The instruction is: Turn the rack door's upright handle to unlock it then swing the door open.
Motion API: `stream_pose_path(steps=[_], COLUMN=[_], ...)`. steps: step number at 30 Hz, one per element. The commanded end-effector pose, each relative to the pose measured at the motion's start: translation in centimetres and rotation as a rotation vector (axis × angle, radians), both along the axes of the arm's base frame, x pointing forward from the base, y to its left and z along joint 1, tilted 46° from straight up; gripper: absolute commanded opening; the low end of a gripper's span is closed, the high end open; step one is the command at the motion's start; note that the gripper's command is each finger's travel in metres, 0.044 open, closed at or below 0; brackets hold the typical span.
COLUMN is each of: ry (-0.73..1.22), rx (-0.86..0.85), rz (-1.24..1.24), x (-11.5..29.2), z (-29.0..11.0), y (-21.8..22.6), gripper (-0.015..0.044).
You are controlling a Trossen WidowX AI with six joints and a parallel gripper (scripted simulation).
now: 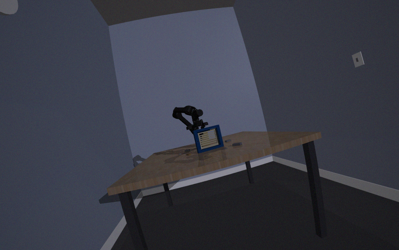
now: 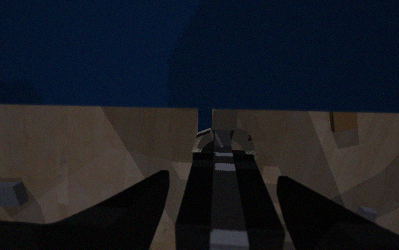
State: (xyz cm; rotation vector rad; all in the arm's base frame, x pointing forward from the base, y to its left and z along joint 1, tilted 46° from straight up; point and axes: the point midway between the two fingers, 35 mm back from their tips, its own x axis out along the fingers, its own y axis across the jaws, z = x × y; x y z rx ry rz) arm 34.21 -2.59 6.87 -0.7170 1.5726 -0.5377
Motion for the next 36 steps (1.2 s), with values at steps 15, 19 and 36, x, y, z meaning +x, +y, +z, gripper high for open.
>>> stream_pose_path(steps=[15, 19, 36], ry=[0.007, 0.007, -0.434], rx=[-0.006, -0.006, -0.034], rz=[0.001, 0.001, -0.427], x=[-0.17, -0.17, -0.17], z=[-0.23, -0.23, -0.23], y=[-0.40, -0.40, -0.40], gripper=[0.0048, 0.0021, 0.0019])
